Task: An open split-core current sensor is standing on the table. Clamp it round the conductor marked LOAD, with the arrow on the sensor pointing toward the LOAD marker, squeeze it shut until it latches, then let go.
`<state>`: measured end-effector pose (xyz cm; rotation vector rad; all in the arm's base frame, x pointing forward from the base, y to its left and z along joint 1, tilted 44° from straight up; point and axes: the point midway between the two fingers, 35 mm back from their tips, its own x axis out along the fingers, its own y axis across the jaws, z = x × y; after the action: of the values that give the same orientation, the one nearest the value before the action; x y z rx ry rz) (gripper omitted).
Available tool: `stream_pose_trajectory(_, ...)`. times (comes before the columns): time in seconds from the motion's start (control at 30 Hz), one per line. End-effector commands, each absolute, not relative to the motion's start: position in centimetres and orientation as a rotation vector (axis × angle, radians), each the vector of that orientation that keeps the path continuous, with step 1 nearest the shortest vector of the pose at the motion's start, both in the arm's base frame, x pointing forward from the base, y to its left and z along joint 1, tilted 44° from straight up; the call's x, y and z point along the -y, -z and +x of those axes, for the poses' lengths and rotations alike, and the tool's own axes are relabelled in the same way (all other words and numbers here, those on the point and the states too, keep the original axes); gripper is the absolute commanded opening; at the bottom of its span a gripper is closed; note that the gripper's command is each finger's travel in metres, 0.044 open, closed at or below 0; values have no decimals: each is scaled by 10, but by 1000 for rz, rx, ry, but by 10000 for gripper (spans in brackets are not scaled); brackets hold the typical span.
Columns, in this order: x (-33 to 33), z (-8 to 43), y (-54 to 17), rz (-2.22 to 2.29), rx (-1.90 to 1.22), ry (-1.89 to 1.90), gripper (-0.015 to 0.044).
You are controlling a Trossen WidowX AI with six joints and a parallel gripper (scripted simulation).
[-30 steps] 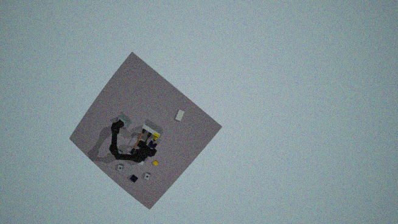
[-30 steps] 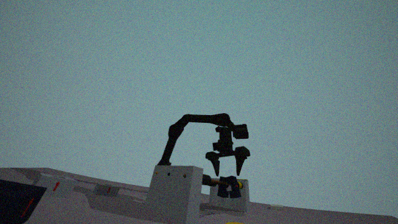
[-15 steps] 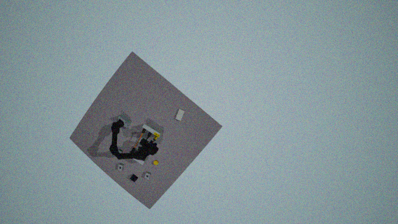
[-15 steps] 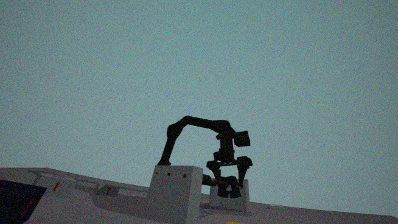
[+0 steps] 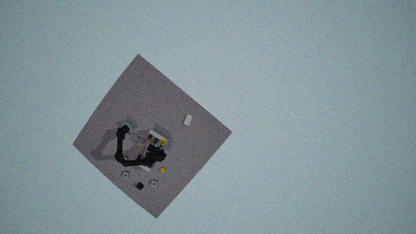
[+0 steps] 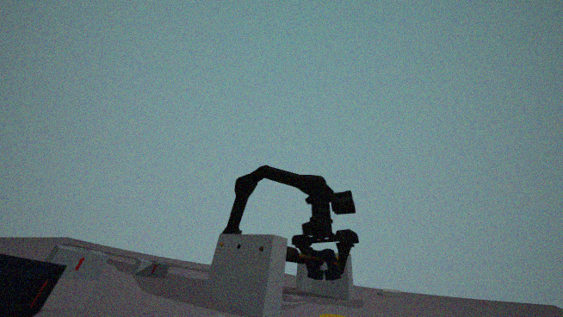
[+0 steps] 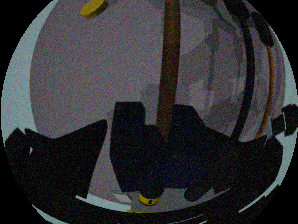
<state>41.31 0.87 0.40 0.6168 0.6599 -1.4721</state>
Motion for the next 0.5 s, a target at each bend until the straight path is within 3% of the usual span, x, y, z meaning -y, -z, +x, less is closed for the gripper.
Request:
stream_pose_trajectory(0.0,-3,411,1,606,-663,1475,440)
stream_pose_trajectory(0.47,-6,413,-2,616,-660,1474,360)
